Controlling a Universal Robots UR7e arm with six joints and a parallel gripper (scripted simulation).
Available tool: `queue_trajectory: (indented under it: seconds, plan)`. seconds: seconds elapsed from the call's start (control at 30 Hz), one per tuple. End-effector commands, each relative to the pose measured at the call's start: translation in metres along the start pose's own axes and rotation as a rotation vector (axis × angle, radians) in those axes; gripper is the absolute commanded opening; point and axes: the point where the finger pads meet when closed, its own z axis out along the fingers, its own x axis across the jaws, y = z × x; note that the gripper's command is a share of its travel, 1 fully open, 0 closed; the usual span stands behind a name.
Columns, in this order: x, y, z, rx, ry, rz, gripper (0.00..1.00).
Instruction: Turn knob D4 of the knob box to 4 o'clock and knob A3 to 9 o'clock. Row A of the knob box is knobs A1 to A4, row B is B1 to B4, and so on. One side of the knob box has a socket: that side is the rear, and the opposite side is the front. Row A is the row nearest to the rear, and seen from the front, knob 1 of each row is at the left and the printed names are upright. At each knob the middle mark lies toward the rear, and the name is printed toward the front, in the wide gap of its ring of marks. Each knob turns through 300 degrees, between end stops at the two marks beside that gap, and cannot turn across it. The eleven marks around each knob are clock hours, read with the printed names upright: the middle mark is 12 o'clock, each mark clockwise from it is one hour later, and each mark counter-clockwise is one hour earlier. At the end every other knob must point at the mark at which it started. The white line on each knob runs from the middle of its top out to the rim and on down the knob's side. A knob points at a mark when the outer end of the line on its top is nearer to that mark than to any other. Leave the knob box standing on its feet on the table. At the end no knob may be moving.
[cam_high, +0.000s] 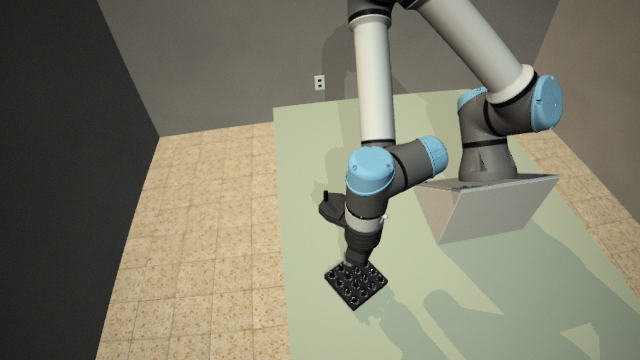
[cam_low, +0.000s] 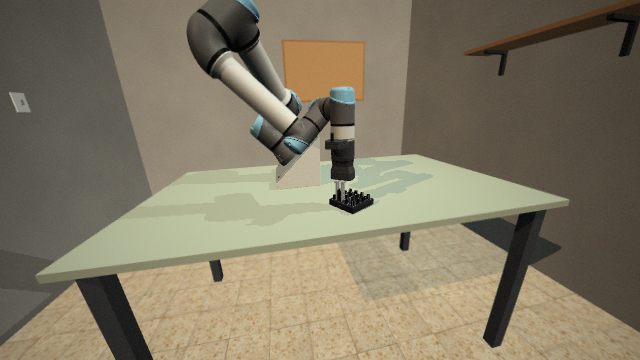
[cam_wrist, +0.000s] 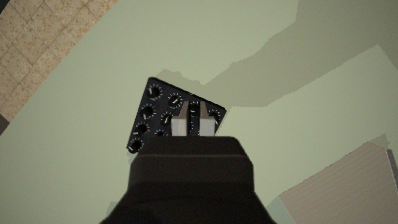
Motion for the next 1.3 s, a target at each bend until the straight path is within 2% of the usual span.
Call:
queue_trajectory:
  seconds: [0.0, 0.47, 1.1, 1.13, 1.27]
  plan:
    - [-0.0002, -0.0002, -0.0004, 0.0, 0.002, 0.063, 0.3]
    - [-0.0002, -0.0002, -0.0004, 0.0, 0.002, 0.134, 0.3]
    - [-0.0002, -0.0002, -0.0004, 0.0, 0.002, 0.14, 0.3]
    - [-0.0002, -0.0002, -0.0004, 0.0, 0.002, 0.14, 0.46]
    - [-0.0002, -0.0002, -0.0004, 0.0, 0.002, 0.14, 0.46]
